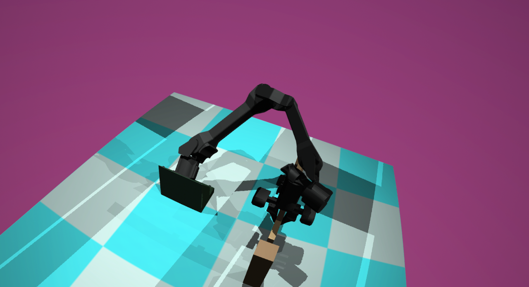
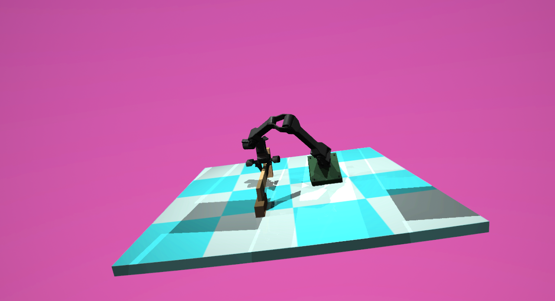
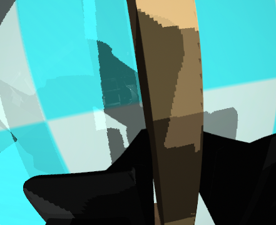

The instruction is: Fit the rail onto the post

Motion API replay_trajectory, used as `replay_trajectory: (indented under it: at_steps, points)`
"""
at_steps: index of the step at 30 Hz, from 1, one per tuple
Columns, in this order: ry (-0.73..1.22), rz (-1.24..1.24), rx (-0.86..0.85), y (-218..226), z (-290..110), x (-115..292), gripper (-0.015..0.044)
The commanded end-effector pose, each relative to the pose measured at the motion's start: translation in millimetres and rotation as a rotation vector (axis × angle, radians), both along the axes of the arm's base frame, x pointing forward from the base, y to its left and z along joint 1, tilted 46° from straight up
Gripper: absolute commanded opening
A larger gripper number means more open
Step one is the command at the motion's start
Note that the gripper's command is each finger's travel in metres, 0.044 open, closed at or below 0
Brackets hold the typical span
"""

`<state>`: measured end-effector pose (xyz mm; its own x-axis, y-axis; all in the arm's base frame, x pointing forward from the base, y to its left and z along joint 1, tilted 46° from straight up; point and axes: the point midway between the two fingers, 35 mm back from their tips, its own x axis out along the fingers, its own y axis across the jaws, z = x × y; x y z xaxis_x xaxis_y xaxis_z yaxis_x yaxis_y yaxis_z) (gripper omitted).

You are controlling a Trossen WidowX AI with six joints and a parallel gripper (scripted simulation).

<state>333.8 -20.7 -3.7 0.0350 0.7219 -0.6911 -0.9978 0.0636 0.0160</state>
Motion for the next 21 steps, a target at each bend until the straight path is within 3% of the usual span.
replay_trajectory:
  at_steps: [1,21]
  points:
    - [-0.011,-0.009,-0.004,-4.0,4.1,0.8,0.0]
    - [-0.011,-0.009,-0.004,-0.6,1.8,0.2,0.0]
